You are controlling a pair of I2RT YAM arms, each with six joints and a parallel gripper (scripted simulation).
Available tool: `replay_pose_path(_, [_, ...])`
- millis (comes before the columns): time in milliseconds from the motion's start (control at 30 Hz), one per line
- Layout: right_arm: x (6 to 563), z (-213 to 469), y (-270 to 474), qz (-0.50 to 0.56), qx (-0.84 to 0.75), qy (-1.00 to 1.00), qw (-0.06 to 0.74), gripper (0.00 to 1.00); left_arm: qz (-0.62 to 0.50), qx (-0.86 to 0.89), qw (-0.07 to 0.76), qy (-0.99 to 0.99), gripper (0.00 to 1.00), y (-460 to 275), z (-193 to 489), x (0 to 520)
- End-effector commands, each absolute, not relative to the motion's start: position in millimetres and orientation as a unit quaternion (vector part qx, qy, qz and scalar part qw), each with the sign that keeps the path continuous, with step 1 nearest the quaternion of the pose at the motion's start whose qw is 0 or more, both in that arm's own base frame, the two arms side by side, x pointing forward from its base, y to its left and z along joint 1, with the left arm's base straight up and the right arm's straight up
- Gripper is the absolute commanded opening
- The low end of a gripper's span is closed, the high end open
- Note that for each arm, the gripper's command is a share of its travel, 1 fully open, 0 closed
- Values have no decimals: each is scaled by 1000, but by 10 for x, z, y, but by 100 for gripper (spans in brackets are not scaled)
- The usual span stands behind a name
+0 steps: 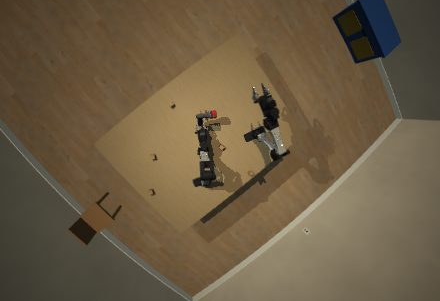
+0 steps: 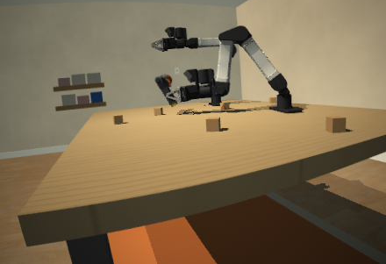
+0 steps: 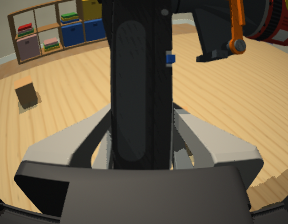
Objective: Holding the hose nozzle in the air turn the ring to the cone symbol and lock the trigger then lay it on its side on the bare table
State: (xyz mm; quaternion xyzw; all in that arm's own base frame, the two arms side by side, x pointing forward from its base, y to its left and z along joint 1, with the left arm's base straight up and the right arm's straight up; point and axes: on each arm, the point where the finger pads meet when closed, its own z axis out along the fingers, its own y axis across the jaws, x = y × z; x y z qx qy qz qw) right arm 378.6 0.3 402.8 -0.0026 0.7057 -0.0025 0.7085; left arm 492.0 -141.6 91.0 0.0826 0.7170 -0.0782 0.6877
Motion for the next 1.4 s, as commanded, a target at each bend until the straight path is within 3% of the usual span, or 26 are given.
replay_pose_path(0, [3728, 4136, -8, -6, -3, 695, 719, 63, -87, 61, 747, 656, 36, -1384, 1344, 5024])
replay_pose_path(67, [3728, 4136, -8, -6, -3, 695, 719, 63, -91, 56, 768, 631, 36, -1371, 1657, 5000])
replay_pose_path(300, [3728, 4136, -8, -6, -3, 695, 719, 63, -97, 65, 769, 628, 36, -1409, 1686, 4983])
replay_pose_path(333, [3728, 4136, -8, -6, -3, 695, 719, 87, -96, 65, 769, 629, 36, -1408, 1686, 4983])
replay_pose_path(867, [3728, 4136, -8, -6, -3, 695, 719, 87, -97, 67, 768, 630, 36, -1426, 1718, 4966])
replay_pose_path(900, [3905, 3784, 125, 18, -13, 723, 690, 87, -97, 67, 768, 630, 36, -1426, 1718, 4966])
replay_pose_path(1367, [4033, 3577, 778, 167, -87, 688, 701, 87, -97, 67, 768, 630, 36, -1426, 1718, 4966])
